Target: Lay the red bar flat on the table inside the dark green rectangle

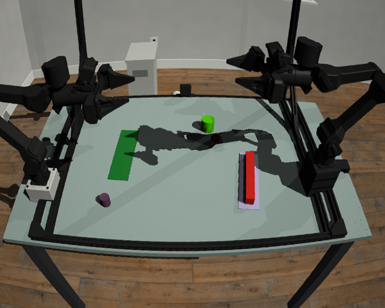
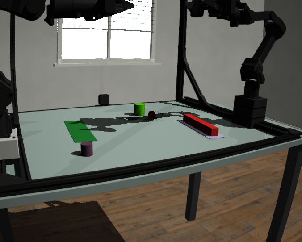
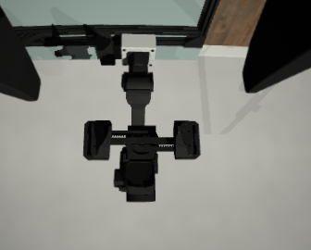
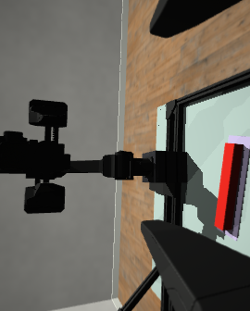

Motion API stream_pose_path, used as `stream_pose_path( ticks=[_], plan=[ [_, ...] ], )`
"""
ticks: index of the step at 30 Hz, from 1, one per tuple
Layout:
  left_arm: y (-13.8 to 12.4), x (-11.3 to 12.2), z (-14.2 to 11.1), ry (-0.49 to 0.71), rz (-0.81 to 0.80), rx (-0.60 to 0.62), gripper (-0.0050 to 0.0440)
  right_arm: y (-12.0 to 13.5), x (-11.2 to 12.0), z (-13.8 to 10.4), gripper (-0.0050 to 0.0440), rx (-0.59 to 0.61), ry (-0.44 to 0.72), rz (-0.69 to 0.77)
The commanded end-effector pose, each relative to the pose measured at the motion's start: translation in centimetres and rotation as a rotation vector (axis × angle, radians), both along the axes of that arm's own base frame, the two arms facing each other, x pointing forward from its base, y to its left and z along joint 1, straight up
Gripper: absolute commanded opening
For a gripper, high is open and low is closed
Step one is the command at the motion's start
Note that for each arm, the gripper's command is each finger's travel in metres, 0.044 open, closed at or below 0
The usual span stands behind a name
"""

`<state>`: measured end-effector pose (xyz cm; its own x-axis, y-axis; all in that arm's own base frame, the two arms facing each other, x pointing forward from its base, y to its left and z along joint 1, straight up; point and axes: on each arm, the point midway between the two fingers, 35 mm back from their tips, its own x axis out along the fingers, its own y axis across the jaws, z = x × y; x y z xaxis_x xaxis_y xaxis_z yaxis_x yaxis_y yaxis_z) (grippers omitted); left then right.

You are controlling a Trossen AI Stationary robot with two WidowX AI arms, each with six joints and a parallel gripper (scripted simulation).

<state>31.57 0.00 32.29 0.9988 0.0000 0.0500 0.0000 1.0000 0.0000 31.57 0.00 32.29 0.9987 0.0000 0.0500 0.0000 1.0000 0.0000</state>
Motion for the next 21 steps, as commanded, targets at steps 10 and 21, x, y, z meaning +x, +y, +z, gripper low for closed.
stream_pose_path(
  ticks=[10,21],
  plan=[
    [0.0,0.0,0.0,0.0,0.0,0.0,0.044,0.0,0.0,0.0,0.044,0.0,0.0,0.0],
    [-0.11,0.13,-0.26,0.01,-0.003,0.008,0.044,0.0,0.0,0.0,0.044,0.0,0.0,0.0]
  ],
)
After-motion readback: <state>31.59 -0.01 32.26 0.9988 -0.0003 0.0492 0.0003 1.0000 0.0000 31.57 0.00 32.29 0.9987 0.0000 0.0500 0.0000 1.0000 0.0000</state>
